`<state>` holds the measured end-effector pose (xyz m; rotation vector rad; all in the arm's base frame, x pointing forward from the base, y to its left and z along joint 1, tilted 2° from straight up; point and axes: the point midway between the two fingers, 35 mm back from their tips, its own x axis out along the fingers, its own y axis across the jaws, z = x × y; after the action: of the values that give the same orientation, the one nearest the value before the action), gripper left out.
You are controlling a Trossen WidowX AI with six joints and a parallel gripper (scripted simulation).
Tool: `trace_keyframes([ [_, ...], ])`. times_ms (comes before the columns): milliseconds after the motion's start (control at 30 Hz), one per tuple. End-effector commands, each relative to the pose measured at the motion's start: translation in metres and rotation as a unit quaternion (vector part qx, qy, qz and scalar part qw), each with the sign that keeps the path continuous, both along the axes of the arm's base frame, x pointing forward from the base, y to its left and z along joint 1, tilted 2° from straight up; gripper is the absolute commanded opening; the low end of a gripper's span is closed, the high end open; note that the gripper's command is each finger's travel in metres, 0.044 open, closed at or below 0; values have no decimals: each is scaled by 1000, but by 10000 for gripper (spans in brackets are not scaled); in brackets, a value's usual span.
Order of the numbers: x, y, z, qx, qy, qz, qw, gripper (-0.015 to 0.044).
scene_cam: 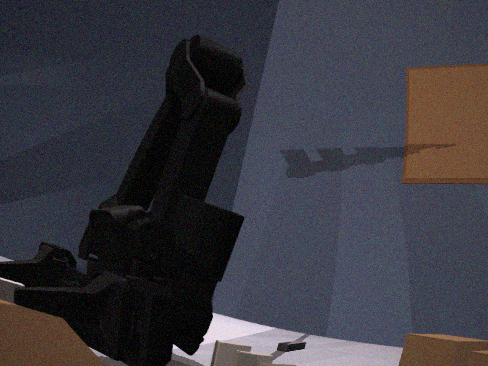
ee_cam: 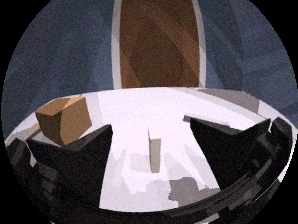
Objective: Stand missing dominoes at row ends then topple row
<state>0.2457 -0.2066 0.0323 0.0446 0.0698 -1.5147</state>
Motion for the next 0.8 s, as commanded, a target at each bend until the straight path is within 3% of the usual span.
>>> trace_keyframes([
  [0,1,0,5,0,-3,1,1000,440],
  [200,2,0,46,0,-1,0,1000,440],
  [333,5,-2,49,3,17,7,1000,440],
  [533,46,-31,39,57,221,82,970,440],
  [767,66,-71,30,171,448,199,854,440],
])
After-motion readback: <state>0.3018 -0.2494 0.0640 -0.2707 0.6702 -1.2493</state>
